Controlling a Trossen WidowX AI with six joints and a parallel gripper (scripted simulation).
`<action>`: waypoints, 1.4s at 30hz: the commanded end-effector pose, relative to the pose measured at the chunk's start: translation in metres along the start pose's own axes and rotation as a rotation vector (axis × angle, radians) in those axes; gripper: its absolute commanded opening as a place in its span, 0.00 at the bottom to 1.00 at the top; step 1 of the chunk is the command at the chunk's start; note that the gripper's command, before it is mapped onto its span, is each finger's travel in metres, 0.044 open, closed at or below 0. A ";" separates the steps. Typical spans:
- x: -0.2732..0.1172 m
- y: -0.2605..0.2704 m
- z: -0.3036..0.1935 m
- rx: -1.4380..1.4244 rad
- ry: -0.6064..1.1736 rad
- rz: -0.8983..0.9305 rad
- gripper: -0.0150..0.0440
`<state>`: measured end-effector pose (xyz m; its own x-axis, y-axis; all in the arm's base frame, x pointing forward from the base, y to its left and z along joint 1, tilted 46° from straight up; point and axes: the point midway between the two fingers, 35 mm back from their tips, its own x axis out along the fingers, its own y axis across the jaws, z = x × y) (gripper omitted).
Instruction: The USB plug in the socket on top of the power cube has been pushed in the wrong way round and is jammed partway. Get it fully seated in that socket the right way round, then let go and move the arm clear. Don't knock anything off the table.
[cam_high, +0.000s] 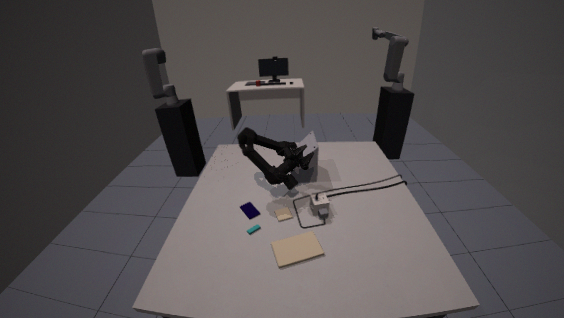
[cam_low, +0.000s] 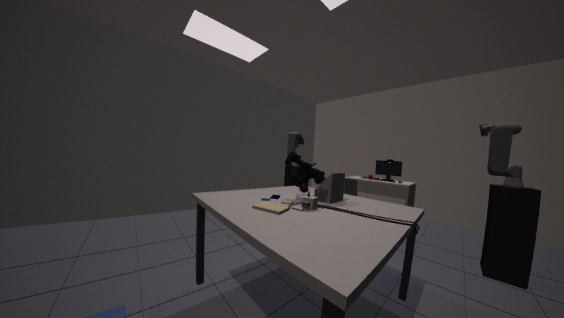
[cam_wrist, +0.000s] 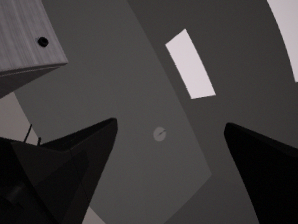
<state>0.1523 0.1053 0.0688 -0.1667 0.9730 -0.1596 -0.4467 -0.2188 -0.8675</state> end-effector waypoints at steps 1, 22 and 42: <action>0.000 0.001 0.000 -0.020 -0.008 0.009 0.98; -0.028 0.080 -0.039 -1.960 -1.604 0.119 1.00; -0.032 0.029 -0.156 -1.359 -3.129 -1.847 1.00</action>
<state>0.2109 0.0566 -0.0242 -0.4599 -0.3883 -0.7986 -0.5663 0.8209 -0.0730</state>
